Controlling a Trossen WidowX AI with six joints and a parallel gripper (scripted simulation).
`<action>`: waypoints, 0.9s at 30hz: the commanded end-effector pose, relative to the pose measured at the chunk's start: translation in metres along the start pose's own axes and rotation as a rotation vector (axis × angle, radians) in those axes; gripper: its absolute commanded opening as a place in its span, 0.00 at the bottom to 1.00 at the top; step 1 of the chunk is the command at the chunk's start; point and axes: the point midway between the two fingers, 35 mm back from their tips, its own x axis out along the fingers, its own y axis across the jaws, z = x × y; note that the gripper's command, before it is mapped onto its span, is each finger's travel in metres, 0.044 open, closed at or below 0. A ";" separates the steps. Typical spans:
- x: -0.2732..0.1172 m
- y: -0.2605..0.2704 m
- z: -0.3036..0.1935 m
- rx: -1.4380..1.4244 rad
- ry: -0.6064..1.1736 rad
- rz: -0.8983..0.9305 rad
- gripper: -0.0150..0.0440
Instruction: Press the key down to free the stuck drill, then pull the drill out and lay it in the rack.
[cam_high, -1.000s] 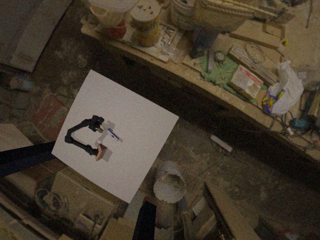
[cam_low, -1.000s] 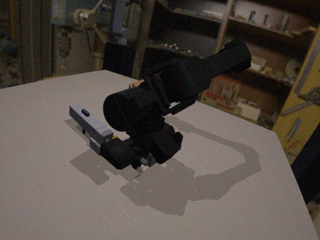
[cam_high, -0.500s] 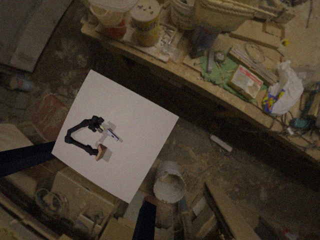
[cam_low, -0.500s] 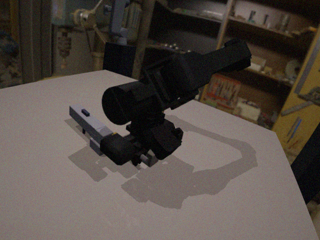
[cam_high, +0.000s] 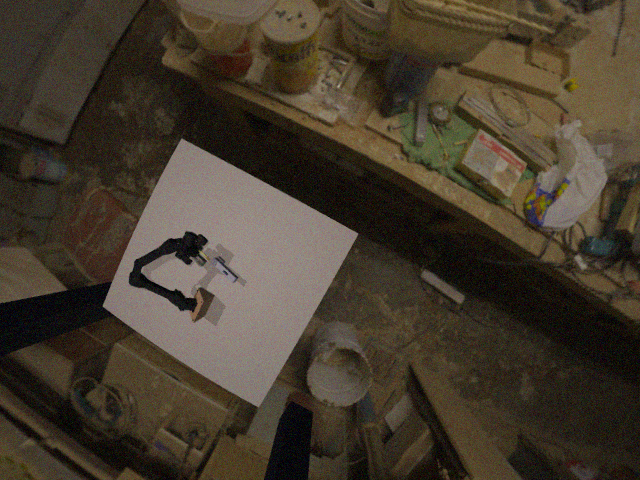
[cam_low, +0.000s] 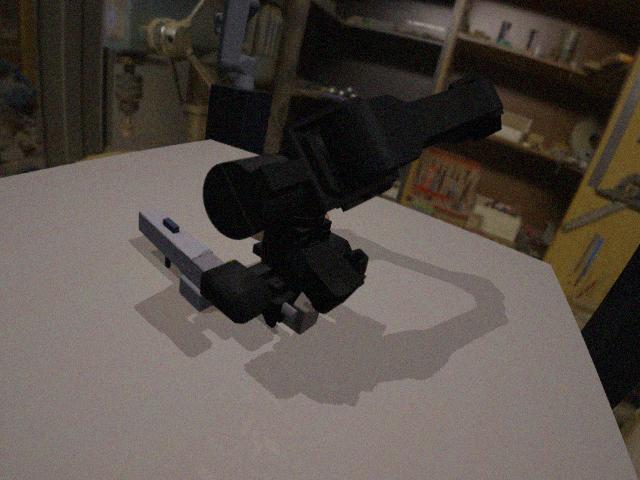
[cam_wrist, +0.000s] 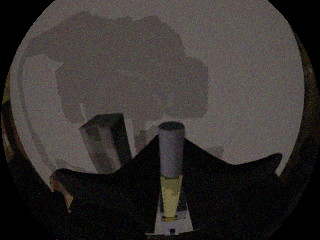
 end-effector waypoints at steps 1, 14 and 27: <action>-0.003 -0.001 0.002 -0.009 -0.004 -0.003 0.25; -0.007 -0.001 0.003 -0.009 -0.004 -0.003 0.25; -0.010 -0.002 0.005 -0.009 -0.003 -0.003 0.25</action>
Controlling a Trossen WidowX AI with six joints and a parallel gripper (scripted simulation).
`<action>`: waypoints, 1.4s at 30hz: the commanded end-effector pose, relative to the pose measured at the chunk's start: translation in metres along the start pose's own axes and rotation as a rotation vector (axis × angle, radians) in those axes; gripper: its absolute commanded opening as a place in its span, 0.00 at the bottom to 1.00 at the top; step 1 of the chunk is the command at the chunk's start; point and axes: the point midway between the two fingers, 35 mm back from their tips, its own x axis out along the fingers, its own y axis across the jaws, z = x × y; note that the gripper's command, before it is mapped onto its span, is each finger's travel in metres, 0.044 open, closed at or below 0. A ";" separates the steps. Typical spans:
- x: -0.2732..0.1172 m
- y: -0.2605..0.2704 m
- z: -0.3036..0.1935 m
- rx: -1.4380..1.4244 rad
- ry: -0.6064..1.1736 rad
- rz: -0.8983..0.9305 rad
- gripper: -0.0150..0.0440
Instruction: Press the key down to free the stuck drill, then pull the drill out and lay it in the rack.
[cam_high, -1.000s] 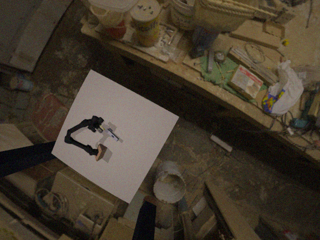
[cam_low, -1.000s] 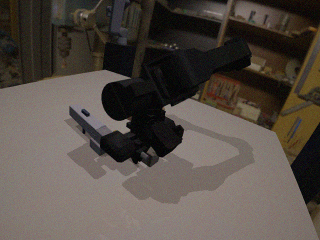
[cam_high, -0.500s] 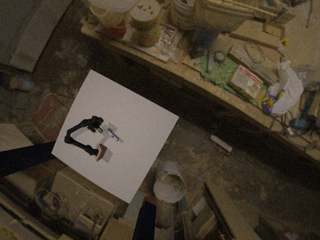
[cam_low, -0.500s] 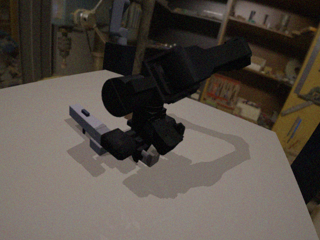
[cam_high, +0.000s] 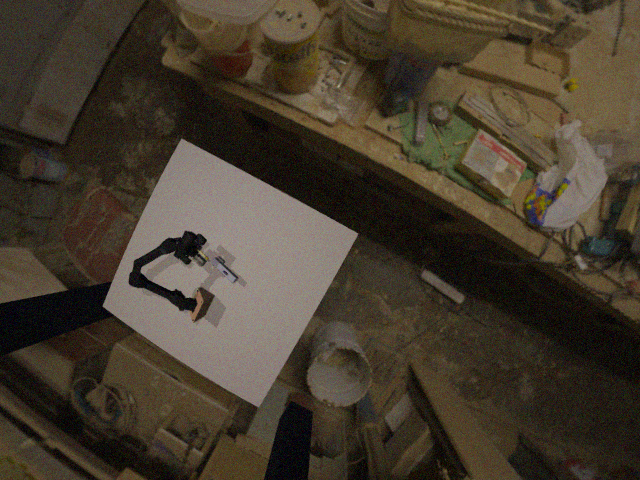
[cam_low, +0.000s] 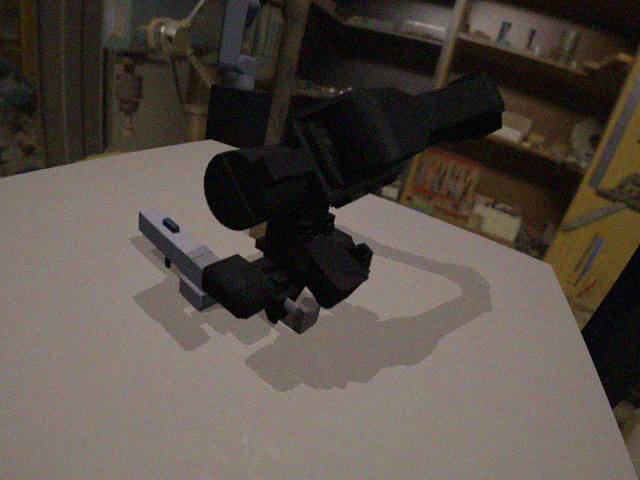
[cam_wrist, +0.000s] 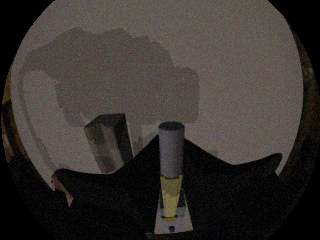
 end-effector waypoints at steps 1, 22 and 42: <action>-0.002 -0.001 0.002 -0.009 -0.003 -0.003 0.25; -0.006 0.021 0.011 -0.009 -0.003 -0.003 0.25; -0.008 0.050 0.021 -0.007 -0.004 -0.001 0.25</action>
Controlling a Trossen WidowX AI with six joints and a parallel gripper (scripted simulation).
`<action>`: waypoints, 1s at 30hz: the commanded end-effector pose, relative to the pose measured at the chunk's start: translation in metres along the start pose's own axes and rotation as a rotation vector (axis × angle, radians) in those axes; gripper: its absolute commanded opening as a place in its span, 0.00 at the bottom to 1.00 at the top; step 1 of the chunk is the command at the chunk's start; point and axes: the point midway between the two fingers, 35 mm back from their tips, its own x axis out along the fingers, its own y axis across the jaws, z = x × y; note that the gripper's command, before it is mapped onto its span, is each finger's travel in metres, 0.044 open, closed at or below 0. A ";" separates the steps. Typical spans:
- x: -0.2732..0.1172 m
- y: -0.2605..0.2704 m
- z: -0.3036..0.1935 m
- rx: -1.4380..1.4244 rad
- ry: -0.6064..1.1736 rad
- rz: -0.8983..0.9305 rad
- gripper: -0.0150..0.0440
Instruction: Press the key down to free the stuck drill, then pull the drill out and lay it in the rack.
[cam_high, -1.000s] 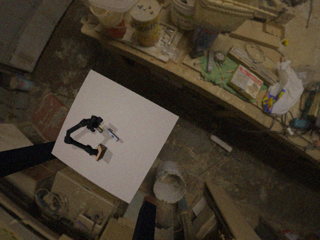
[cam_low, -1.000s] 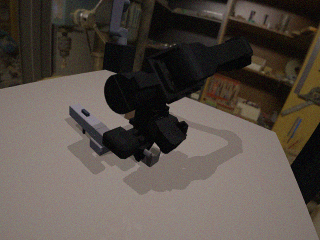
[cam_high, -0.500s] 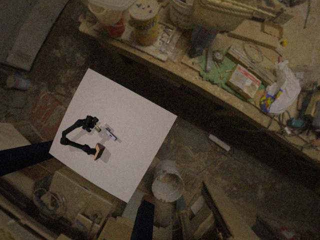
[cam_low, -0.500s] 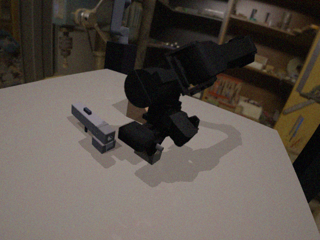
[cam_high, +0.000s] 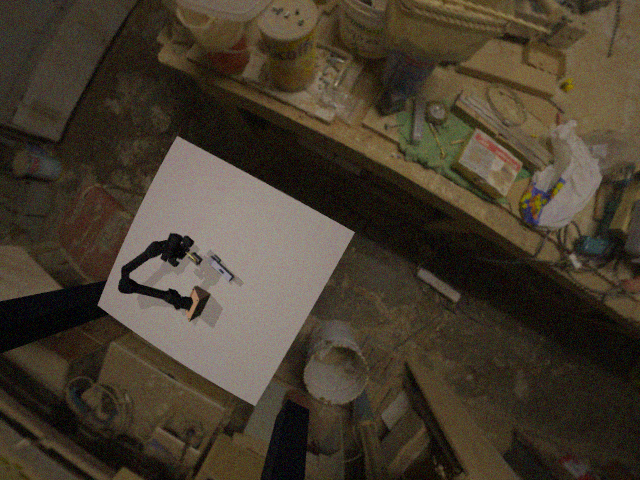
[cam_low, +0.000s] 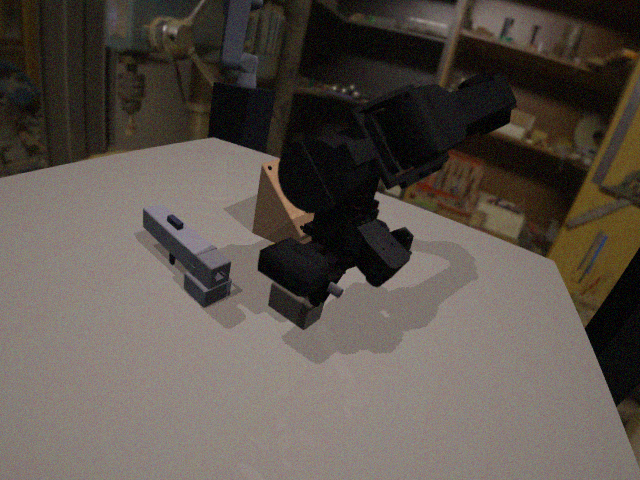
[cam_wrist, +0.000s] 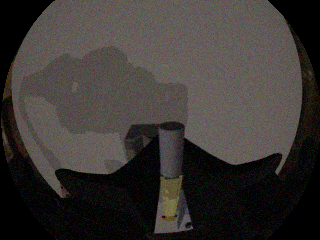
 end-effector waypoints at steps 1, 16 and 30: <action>0.001 0.007 0.000 0.012 -0.003 0.008 0.25; 0.006 0.026 0.002 0.012 -0.004 0.009 0.25; 0.028 0.026 0.002 0.012 -0.005 0.009 0.25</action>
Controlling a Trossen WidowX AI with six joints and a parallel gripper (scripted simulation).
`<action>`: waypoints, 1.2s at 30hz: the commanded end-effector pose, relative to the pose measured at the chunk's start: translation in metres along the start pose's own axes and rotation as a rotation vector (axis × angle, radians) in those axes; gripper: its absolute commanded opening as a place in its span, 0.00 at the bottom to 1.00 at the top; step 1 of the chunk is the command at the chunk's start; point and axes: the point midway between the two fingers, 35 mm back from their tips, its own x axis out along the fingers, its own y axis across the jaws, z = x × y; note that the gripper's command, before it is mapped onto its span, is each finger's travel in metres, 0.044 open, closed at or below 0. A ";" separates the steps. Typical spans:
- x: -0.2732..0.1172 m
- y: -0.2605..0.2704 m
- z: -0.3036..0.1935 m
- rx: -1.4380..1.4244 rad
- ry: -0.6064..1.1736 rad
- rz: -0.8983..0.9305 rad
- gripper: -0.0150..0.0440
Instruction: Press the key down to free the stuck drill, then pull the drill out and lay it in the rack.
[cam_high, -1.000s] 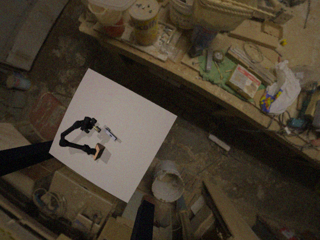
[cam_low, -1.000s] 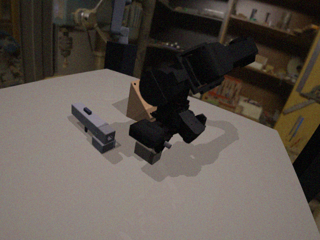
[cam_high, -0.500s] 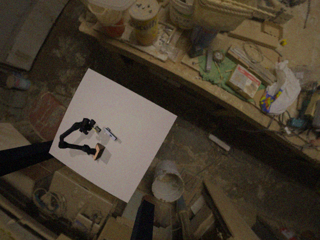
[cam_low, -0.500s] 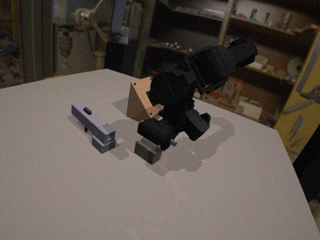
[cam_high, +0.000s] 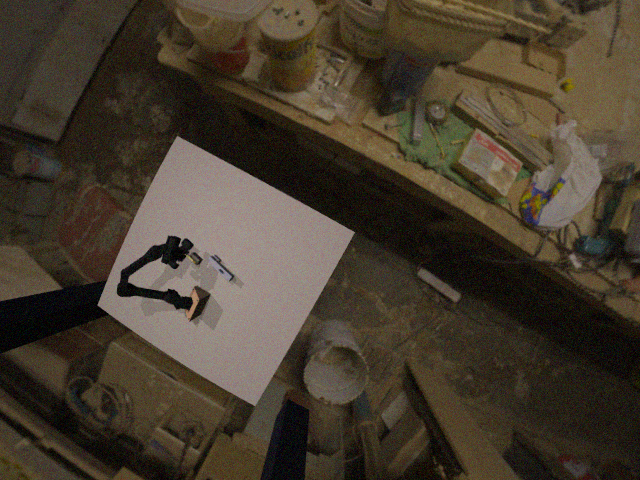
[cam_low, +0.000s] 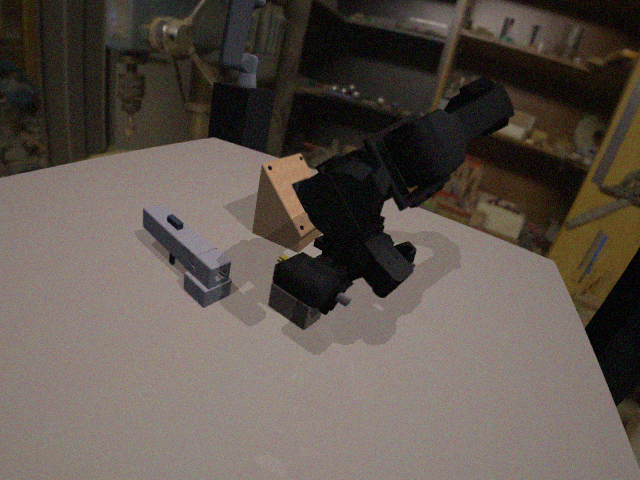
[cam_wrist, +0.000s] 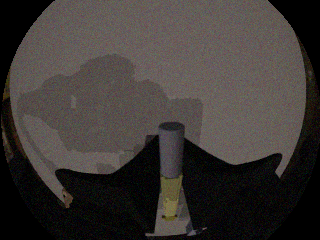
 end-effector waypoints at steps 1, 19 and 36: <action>0.006 0.004 -0.002 0.011 -0.001 0.007 0.25; 0.024 0.001 0.001 0.010 -0.002 0.007 0.25; 0.037 0.004 -0.002 0.010 -0.003 0.007 0.25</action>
